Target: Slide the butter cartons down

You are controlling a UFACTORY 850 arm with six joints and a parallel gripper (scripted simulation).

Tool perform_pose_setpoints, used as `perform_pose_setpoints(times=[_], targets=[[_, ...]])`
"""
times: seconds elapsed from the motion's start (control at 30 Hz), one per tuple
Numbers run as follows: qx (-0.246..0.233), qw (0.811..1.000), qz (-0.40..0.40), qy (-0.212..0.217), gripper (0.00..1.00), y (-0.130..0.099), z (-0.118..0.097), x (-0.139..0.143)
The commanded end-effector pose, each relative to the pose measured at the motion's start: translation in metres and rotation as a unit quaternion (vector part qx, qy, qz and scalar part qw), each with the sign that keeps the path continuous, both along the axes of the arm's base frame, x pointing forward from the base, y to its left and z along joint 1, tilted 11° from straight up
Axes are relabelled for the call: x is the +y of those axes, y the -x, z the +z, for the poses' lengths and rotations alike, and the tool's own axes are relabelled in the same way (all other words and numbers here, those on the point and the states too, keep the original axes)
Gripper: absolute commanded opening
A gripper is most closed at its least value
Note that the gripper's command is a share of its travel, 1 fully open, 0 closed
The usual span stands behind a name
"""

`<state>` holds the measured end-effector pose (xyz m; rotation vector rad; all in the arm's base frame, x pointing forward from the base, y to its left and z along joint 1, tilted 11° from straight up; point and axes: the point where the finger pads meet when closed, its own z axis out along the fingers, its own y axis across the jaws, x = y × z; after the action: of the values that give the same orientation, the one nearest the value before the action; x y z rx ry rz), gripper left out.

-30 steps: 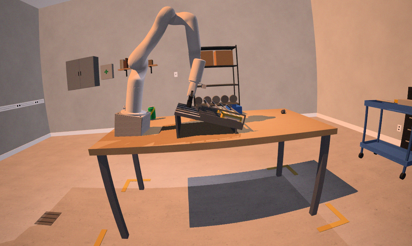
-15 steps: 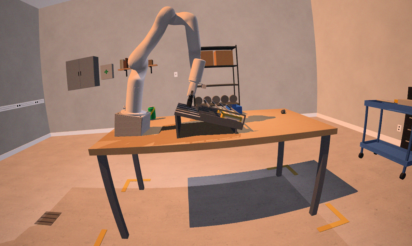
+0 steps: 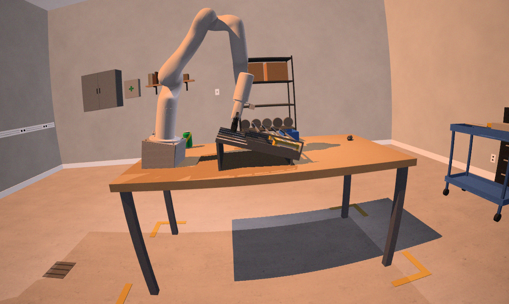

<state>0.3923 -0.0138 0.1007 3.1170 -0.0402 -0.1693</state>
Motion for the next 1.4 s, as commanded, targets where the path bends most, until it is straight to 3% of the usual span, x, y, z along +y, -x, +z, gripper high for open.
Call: perform_pose_setpoints(times=[0.0,0.37,0.4,0.93,0.97,1.07,1.17,1.37], targets=[[-0.001,1.0,0.0,0.0,1.0,-0.001,0.0,0.0],[-0.001,1.0,0.0,0.0,1.0,-0.001,0.0,0.0],[-0.001,1.0,0.0,0.0,1.0,-0.004,0.028,0.0],[-0.001,1.0,0.0,0.0,1.0,-0.004,0.028,0.0],[-0.14,0.99,0.003,0.003,1.0,0.005,0.095,0.002],[-0.147,0.989,0.003,0.003,1.0,0.006,0.098,0.002],[-0.148,0.989,0.003,0.003,1.0,0.015,0.126,0.003],[-0.148,0.989,0.003,0.003,1.0,0.016,0.127,0.003]])
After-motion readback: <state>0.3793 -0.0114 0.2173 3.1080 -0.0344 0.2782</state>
